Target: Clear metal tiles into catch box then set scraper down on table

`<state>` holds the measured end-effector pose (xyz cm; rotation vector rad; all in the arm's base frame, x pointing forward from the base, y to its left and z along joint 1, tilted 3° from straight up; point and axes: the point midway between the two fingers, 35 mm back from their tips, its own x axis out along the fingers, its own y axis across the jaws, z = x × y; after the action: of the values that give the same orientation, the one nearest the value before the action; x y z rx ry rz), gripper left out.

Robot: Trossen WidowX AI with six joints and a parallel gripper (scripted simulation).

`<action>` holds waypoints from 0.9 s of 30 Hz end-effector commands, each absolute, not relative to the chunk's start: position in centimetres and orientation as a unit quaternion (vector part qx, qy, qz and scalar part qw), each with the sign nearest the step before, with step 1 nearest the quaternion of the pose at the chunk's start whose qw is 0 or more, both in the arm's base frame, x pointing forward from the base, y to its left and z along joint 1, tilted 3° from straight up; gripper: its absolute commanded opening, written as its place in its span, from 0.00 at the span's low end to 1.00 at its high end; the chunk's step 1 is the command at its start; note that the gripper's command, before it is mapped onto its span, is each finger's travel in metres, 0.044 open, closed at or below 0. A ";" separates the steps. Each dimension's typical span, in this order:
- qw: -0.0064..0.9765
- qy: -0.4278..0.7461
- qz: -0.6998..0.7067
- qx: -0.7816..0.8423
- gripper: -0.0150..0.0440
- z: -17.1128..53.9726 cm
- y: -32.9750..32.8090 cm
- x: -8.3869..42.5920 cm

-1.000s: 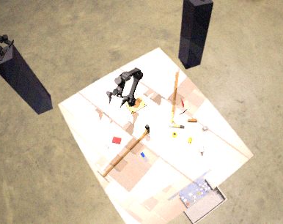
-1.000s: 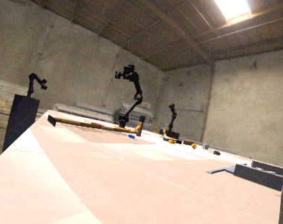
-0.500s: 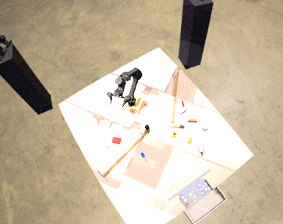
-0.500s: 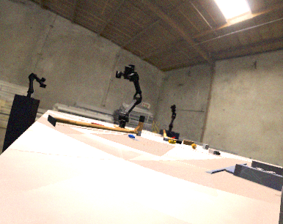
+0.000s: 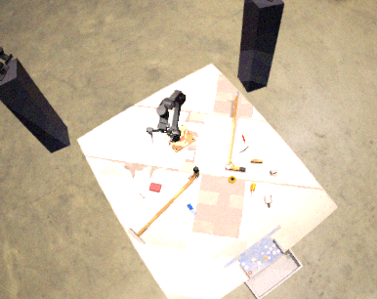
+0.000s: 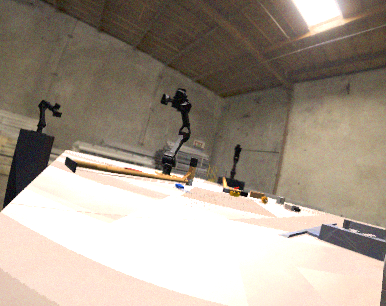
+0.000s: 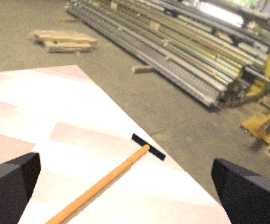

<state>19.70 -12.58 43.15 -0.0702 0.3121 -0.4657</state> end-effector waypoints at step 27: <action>0.968 0.126 -0.058 -0.211 1.00 43.1 -6.0 25.4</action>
<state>24.63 -6.80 43.36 -0.3835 0.2596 -0.1553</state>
